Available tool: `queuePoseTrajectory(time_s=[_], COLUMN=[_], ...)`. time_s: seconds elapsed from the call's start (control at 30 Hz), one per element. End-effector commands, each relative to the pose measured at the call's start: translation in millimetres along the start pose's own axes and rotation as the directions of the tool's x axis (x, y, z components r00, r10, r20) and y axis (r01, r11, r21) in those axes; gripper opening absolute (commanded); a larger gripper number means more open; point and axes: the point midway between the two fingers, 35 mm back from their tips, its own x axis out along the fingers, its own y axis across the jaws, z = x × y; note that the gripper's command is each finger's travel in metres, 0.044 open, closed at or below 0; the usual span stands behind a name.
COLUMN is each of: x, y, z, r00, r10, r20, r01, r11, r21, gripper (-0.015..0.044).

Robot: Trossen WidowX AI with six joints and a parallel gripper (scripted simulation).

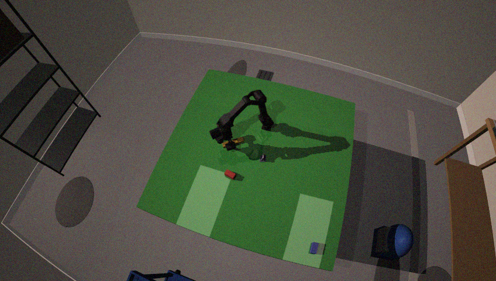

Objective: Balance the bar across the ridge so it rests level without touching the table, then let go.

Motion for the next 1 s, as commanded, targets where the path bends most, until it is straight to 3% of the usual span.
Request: queuePoseTrajectory(time_s=[0.0,0.43,0.63,0.97], x=[4.7,4.7,3.4,3.0], y=[0.5,0.5,-0.2,-0.2], z=[-2.8,-2.8,-1.5,-1.4], r00=[1.000,1.000,1.000,1.000], r10=[0.004,0.004,-0.001,-0.001], r20=[-0.009,-0.009,-0.005,-0.005], r01=[-0.004,-0.004,0.001,0.001], r11=[1.000,1.000,1.000,1.000], r21=[0.003,0.003,0.000,0.000], gripper=[0.0315,0.0315,0.0157,0.0071])
